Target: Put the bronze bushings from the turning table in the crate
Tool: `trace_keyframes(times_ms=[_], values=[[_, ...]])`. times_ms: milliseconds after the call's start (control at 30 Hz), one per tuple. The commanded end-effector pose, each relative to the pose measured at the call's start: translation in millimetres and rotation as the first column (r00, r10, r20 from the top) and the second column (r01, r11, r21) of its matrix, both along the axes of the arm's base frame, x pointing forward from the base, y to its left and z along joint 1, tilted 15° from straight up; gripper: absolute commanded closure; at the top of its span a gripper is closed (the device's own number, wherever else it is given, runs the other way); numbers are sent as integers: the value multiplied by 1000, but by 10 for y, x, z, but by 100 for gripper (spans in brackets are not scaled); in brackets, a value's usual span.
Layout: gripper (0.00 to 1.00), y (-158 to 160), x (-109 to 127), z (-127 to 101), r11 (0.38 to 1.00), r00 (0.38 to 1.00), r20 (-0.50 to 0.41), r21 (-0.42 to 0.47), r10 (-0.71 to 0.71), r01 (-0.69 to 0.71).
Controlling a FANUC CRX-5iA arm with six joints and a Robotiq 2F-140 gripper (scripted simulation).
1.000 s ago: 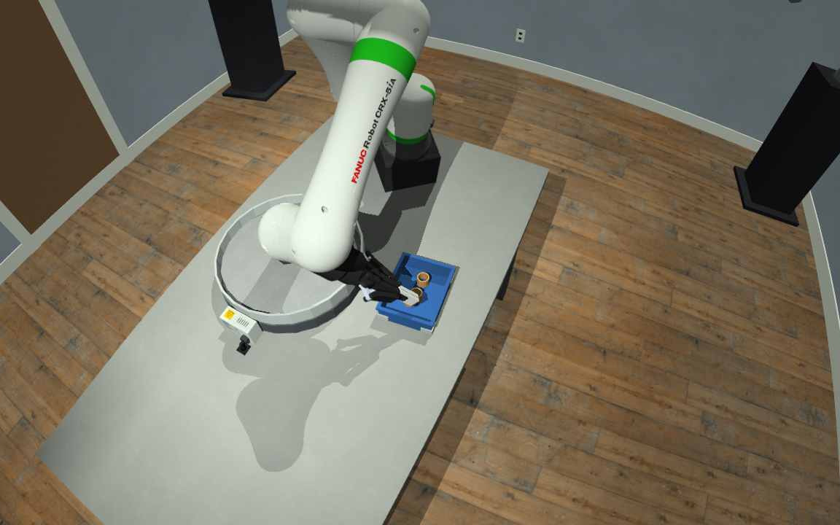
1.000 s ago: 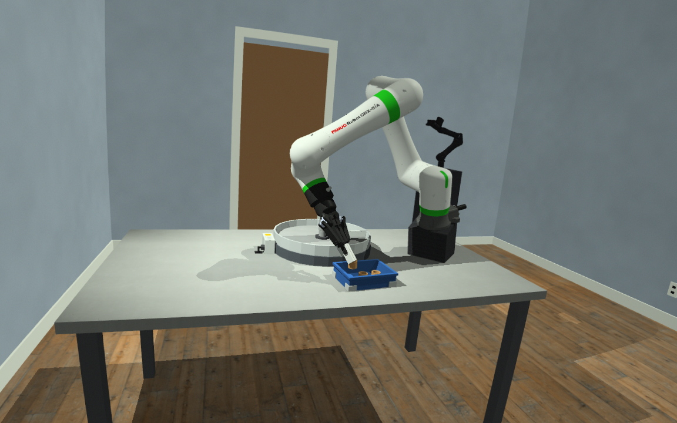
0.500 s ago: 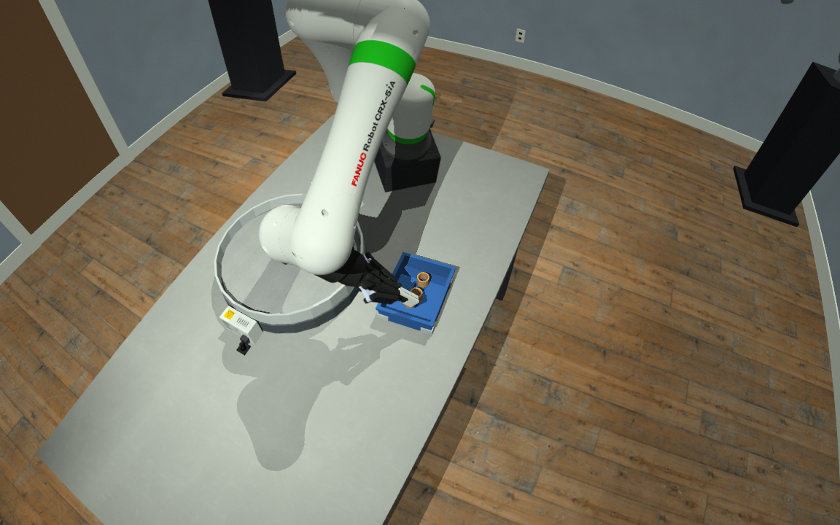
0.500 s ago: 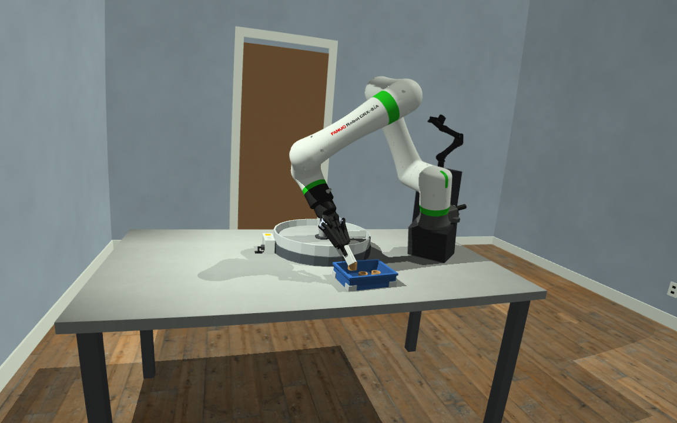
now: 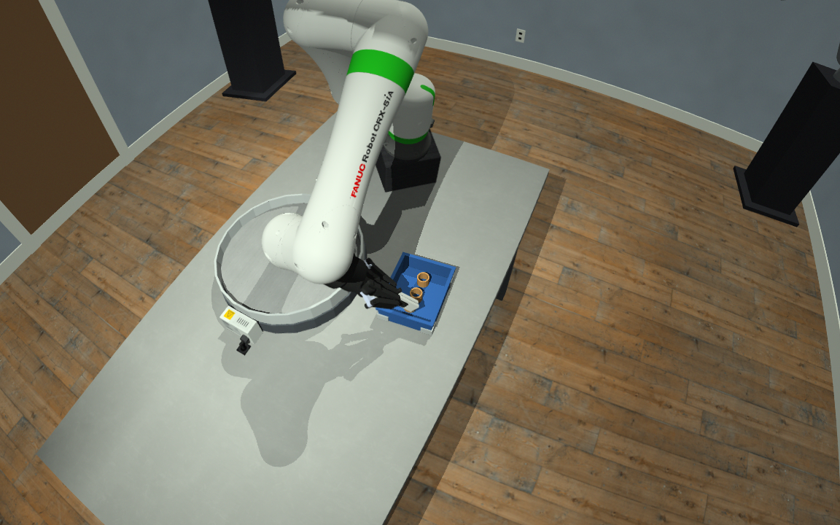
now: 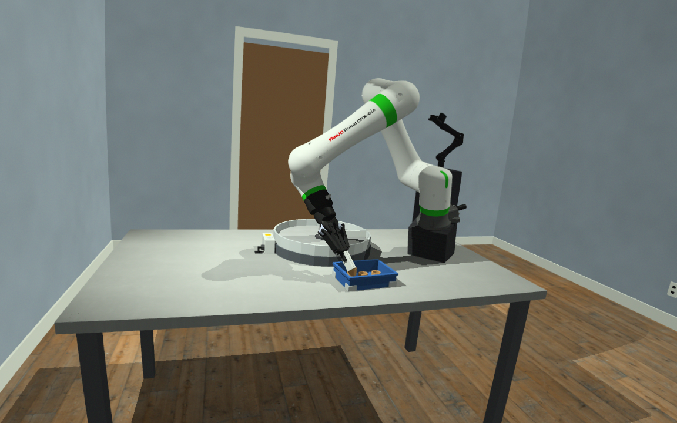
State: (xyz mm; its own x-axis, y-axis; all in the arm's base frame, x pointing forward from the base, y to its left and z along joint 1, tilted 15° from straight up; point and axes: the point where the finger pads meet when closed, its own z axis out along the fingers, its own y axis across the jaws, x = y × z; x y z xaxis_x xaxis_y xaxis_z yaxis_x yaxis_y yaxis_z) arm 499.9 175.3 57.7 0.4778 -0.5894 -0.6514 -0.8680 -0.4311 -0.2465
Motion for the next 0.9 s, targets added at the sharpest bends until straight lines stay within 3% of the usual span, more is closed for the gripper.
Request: trace_keyframes(times_ms=[0, 867], values=[[100, 5, 10, -36, 1000, 1000, 0, 0, 0, 0], [100, 22, 33, -143, 1000, 1000, 0, 0, 0, 0]])
